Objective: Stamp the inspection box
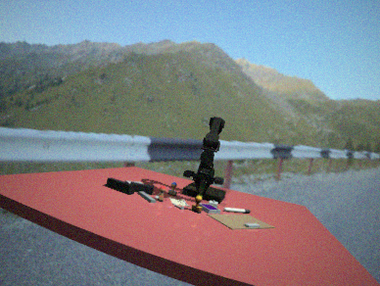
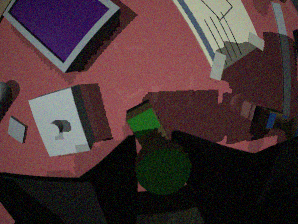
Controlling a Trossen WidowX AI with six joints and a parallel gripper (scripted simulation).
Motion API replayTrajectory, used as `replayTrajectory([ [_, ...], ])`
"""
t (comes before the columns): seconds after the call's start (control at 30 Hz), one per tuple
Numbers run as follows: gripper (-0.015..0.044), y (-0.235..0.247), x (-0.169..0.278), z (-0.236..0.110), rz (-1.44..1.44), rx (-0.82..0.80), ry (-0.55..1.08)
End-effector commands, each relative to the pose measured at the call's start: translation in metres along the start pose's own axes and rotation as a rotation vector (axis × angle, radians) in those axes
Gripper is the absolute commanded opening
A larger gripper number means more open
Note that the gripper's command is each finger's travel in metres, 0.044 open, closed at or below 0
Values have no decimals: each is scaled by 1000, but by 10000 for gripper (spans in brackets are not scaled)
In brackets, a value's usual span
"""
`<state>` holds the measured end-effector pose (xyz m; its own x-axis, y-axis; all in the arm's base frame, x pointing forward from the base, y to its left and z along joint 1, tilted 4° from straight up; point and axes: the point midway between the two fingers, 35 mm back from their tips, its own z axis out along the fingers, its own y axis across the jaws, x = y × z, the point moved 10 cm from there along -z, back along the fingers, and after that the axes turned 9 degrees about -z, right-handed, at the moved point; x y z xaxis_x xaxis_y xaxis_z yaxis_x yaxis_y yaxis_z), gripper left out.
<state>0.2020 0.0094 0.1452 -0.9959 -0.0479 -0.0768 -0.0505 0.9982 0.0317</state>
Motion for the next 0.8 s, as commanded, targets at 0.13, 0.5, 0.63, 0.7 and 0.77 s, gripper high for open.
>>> replayTrajectory([
  [0.13, 0, 0, -1, -5, -4, -1, -4],
  [0.5, 0, 0, -1, -10, -4, -1, -4],
  [0.63, 0, 0, -1, -12, -4, -1, -3],
  [0.7, 0, 0, -1, -13, -4, -1, -3],
  [0.77, 0, 0, -1, -14, -4, -1, -3],
])
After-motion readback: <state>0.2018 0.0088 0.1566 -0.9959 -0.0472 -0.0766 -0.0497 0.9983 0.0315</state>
